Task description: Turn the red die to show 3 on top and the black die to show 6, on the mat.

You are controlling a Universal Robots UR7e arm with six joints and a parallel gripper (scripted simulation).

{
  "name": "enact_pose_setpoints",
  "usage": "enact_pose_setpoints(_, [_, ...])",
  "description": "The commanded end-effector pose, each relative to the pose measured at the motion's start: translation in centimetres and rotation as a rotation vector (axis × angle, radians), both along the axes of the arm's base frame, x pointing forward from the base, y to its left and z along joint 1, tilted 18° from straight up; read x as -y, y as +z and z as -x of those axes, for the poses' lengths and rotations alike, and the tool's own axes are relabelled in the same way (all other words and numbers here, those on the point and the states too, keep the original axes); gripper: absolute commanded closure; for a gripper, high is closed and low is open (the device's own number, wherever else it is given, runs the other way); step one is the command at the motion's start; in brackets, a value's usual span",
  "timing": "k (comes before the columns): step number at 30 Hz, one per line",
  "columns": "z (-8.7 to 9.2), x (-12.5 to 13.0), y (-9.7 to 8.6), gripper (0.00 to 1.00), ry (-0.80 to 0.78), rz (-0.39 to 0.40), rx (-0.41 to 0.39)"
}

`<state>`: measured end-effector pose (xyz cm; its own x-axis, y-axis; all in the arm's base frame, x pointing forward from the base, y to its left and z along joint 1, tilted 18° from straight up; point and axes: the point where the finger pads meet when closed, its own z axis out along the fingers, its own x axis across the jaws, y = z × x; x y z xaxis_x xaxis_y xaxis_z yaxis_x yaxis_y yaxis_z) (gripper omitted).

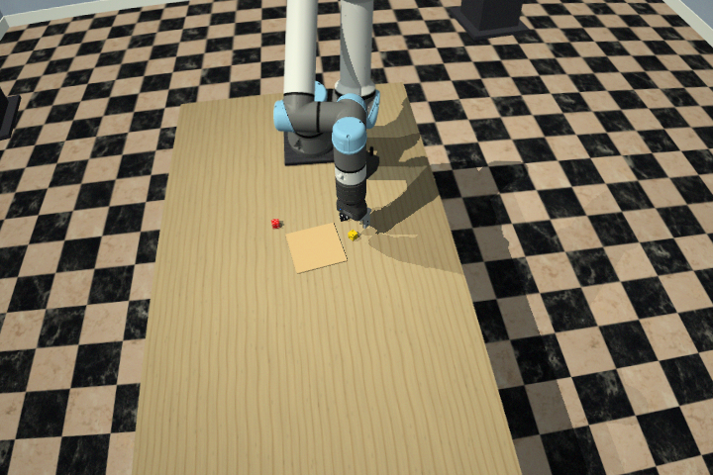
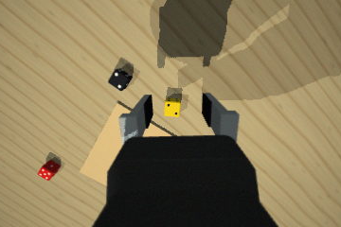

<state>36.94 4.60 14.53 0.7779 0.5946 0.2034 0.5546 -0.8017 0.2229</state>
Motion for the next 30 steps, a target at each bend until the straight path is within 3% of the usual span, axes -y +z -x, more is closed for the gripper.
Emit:
enact_pose_setpoints(1, [0.8, -0.1, 3.4, 0.00, 0.000, 0.001, 0.004])
enact_pose_setpoints(8, [1.9, -0.3, 6.8, 0.00, 0.000, 0.001, 0.004])
enact_pose_setpoints(14, [2.2, -0.4, 7.8, 0.00, 0.000, 0.001, 0.004])
enact_pose_setpoints(30, [2.3, -0.4, 8.1, 0.00, -0.001, 0.001, 0.004])
